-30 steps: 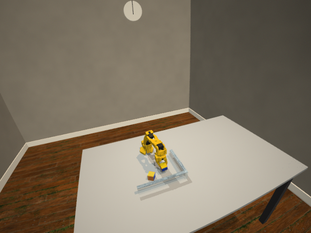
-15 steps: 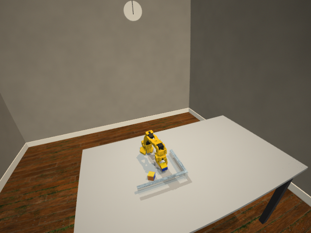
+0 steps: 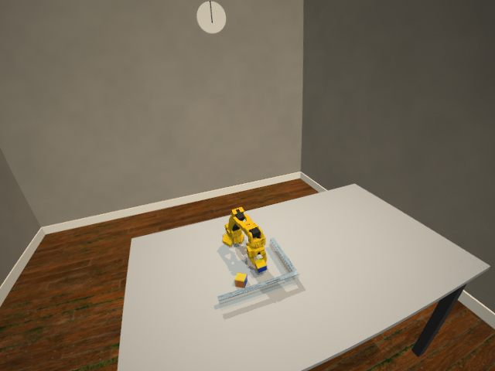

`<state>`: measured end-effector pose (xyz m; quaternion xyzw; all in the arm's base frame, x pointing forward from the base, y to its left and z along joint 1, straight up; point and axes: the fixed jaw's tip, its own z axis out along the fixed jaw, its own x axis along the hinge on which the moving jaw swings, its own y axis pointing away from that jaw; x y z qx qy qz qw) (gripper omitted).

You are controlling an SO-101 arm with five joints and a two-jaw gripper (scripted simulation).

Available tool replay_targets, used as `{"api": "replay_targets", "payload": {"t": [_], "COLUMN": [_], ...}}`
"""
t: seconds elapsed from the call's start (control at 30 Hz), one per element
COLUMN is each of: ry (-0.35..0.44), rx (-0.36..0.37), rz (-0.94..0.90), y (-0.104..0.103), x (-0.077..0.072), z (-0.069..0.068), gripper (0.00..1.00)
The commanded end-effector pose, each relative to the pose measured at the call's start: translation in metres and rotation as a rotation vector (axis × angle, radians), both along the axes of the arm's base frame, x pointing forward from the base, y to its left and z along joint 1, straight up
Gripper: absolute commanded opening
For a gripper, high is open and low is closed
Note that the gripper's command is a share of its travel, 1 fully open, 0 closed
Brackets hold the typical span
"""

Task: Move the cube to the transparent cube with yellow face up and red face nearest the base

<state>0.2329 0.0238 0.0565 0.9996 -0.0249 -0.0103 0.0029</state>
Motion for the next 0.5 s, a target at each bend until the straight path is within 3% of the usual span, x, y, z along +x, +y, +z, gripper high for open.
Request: {"api": "replay_targets", "payload": {"t": [0.0,0.47], "ry": [-0.217,-0.22], "rx": [0.034,0.032], "rz": [0.002,0.018], "y": [0.005,0.0037], "x": [0.0198,0.0206], "z": [0.0417,0.042], "gripper": [0.22,0.22]}}
